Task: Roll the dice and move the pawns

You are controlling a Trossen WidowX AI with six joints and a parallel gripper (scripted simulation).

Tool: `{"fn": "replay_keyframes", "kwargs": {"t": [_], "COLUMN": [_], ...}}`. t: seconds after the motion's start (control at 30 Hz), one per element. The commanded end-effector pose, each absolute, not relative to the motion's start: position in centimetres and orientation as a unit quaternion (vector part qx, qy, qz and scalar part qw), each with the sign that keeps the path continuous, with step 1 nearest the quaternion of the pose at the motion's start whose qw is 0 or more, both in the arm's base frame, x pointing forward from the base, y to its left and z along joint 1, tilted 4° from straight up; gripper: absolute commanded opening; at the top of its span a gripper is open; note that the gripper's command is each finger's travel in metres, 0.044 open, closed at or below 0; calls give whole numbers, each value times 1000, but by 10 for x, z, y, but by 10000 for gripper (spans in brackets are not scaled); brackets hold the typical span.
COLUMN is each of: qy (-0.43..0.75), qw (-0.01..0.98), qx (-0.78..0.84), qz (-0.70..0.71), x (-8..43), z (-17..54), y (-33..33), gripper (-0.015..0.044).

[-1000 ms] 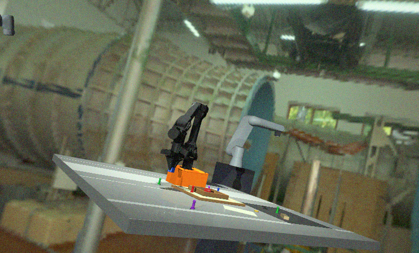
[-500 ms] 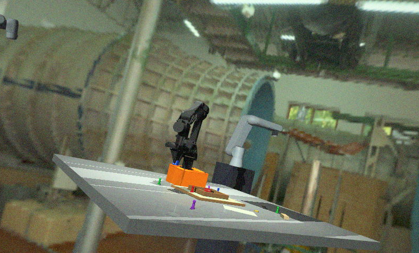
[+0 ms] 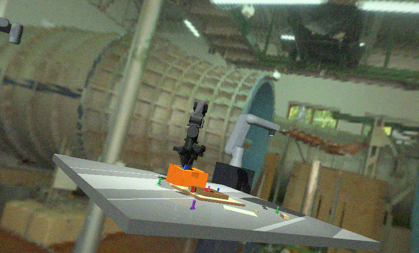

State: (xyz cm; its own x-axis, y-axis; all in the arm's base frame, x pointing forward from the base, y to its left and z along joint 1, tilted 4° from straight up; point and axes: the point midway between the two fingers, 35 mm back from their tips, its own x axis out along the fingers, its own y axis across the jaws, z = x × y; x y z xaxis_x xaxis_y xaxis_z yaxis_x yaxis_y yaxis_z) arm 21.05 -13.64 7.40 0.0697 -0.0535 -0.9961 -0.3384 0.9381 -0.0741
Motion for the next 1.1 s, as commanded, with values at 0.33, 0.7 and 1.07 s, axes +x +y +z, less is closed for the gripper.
{"fn": "replay_keyframes", "kwargs": {"t": [0.33,0.7,1.07], "qy": [677,677,678], "qw": [721,729,734], "qx": [-131,-92,-44], "qz": [68,39,8], "x": [252,280,300], "z": [65,58,49], "y": [-97,-52,4], "gripper": [0,0,0]}}
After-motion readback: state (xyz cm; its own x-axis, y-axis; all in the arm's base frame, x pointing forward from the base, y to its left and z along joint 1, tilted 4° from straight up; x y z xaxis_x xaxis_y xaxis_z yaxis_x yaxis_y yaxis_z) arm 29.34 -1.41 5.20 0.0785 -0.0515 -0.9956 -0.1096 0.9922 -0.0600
